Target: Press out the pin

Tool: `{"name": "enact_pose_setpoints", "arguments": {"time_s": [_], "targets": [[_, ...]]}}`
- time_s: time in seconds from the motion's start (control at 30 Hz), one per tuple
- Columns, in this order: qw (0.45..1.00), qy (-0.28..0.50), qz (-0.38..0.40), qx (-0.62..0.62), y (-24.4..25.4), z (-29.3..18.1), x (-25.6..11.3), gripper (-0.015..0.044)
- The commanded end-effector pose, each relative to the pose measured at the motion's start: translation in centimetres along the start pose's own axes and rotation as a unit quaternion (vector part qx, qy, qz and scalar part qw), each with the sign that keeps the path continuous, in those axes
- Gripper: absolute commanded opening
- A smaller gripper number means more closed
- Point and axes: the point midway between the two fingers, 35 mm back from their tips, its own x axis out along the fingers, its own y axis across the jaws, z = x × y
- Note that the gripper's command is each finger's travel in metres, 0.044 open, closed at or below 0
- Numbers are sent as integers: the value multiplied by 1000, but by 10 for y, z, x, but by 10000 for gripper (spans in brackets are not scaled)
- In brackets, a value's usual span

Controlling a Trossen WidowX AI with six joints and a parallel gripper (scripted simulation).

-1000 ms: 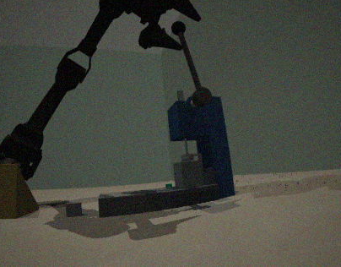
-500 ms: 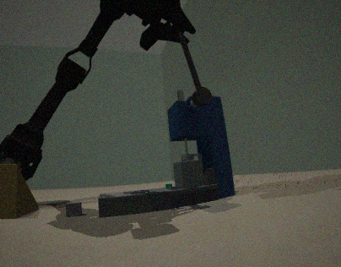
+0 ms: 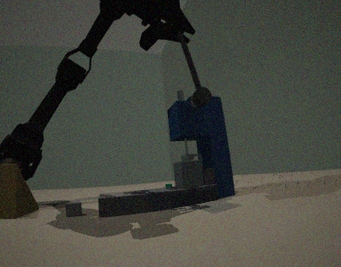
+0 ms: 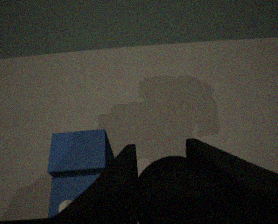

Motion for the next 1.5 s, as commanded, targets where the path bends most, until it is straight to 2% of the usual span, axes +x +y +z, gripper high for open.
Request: {"name": "enact_pose_setpoints", "arguments": {"time_s": [0.0, 1.47], "targets": [[1000, 1, 0, 3, 0, -3, -2, 0], [1000, 1, -1, 3, -1, -26, -19, 0]]}}
